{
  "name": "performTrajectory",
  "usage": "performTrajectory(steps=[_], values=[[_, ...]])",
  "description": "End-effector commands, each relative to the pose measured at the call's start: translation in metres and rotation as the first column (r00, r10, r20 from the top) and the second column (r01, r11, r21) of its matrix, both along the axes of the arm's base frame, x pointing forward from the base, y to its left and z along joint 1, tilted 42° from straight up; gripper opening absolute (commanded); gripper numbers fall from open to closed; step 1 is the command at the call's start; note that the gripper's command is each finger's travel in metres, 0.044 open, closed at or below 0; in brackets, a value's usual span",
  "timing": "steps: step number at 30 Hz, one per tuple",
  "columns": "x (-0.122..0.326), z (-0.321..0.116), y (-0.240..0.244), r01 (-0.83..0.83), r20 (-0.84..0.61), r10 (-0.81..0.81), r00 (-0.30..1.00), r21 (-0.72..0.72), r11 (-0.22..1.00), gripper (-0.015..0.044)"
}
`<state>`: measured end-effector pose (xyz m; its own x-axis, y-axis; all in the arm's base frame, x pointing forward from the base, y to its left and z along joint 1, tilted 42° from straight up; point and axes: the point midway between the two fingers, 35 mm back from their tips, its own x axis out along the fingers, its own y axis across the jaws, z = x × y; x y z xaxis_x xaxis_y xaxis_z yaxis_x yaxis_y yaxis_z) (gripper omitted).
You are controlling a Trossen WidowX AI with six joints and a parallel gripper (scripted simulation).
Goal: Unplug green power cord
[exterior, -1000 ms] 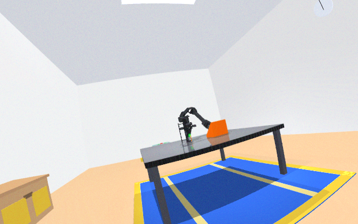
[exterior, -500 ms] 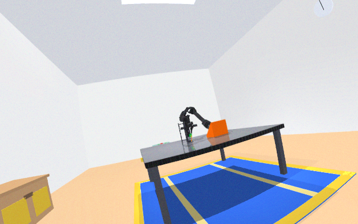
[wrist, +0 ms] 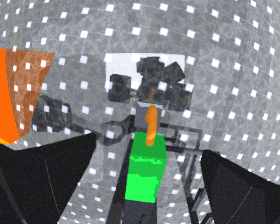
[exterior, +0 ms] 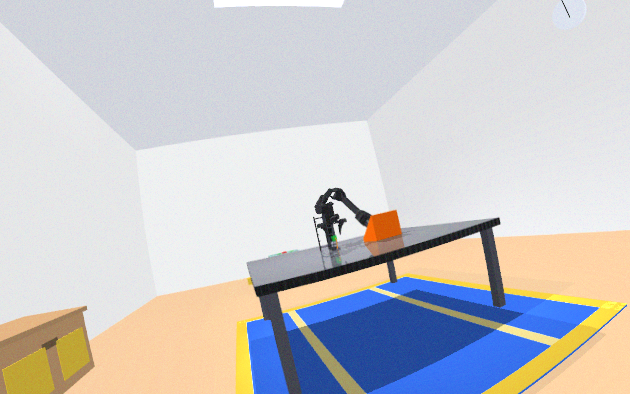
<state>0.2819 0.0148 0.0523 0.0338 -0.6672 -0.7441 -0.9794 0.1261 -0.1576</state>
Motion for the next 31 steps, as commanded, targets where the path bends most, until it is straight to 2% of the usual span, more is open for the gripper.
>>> performTrajectory(steps=[1,5,31], values=[[0.006,-0.012,0.021,-0.002,-0.001,0.002,1.0,0.003,1.0,0.044],[0.01,-0.028,0.048,-0.002,0.0,0.002,1.0,0.003,1.0,0.044],[0.01,-0.028,0.048,-0.002,0.0,0.002,1.0,0.003,1.0,0.044]])
